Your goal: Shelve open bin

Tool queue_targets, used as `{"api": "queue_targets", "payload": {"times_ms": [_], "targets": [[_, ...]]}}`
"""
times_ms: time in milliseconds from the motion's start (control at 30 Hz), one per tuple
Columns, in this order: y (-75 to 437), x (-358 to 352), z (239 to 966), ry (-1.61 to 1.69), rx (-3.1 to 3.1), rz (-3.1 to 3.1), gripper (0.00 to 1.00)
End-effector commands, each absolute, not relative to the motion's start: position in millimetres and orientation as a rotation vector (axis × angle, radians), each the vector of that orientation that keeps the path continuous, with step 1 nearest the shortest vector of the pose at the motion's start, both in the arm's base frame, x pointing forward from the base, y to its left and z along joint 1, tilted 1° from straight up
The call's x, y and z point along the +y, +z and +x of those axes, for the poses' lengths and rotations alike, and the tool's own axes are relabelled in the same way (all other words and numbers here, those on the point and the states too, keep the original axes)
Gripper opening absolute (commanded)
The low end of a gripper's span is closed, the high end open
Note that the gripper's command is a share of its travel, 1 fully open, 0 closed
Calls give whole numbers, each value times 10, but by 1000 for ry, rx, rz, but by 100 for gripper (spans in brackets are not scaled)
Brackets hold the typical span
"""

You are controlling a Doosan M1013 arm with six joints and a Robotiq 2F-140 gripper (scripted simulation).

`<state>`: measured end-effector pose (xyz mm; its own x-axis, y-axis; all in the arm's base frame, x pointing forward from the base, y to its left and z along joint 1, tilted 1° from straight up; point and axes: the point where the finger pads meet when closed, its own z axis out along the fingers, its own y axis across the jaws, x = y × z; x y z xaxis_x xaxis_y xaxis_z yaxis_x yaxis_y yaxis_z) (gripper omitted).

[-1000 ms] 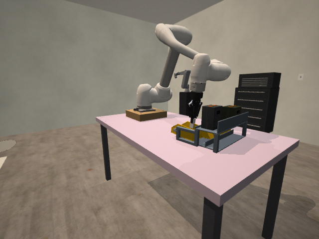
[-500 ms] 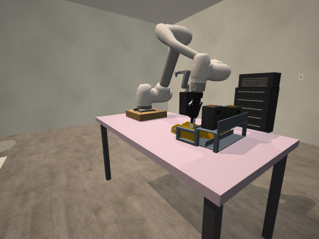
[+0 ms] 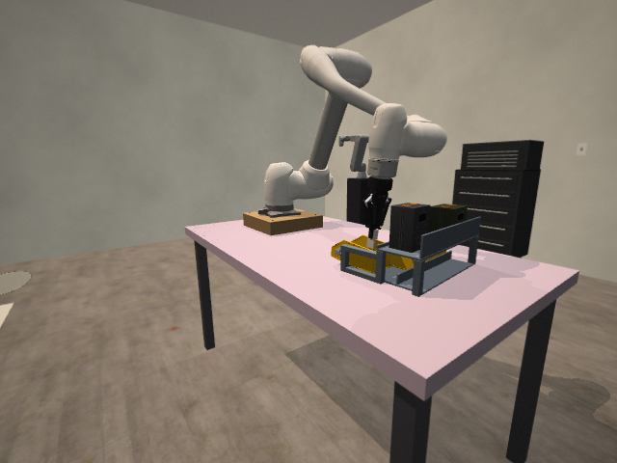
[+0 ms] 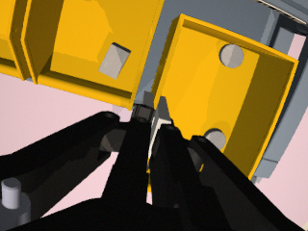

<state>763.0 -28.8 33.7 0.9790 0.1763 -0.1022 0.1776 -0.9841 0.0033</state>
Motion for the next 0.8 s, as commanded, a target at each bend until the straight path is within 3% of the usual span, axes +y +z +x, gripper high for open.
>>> {"api": "queue_targets", "payload": {"times_ms": [0, 767], "targets": [[339, -288, 7630, -159, 278, 3113, 0], [336, -277, 7688, -149, 278, 3114, 0]]}}
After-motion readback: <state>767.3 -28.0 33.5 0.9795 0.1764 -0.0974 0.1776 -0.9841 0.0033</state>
